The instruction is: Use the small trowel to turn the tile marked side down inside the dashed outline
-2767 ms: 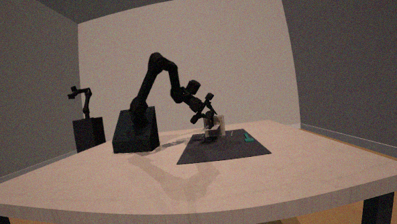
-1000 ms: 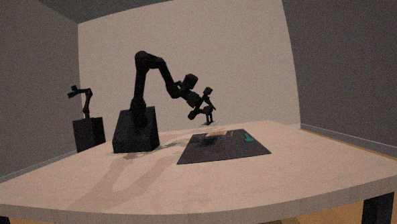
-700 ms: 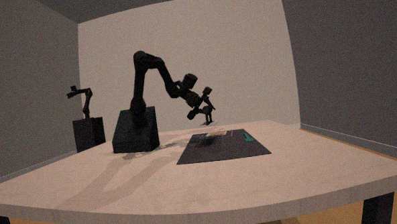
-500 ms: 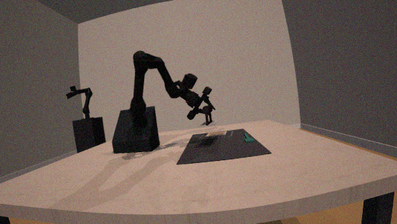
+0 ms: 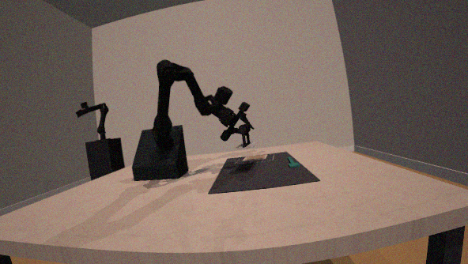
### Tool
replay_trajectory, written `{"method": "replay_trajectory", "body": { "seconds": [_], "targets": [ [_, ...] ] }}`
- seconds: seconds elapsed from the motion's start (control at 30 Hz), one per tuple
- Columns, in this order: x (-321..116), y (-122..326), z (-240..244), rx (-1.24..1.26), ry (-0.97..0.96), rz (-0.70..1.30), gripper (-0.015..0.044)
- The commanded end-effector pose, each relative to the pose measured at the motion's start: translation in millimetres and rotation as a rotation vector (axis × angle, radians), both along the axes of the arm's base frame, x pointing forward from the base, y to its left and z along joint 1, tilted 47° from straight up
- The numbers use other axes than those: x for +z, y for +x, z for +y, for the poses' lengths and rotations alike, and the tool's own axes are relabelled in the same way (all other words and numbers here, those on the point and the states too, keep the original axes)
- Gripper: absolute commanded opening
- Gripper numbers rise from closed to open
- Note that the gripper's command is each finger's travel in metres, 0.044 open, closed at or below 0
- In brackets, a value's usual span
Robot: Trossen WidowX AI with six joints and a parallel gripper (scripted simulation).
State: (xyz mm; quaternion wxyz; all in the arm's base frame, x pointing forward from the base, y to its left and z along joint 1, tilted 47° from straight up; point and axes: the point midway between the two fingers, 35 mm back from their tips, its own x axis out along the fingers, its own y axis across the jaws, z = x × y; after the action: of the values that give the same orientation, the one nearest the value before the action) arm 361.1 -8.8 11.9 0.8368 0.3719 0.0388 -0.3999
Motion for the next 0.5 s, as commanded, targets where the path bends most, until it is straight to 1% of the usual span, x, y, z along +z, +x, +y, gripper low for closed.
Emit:
{"method": "replay_trajectory", "body": {
  "seconds": [0.0,0.2,0.47],
  "targets": [
    [1.4,0.5,0.9,0.007,0.000,0.000,0.0000],
    [-0.4,2.5,-1.8,0.005,-0.007,0.021,0.0000],
    [-2.6,28.2,-26.9,0.069,-0.079,0.264,0.0000]
  ]
}}
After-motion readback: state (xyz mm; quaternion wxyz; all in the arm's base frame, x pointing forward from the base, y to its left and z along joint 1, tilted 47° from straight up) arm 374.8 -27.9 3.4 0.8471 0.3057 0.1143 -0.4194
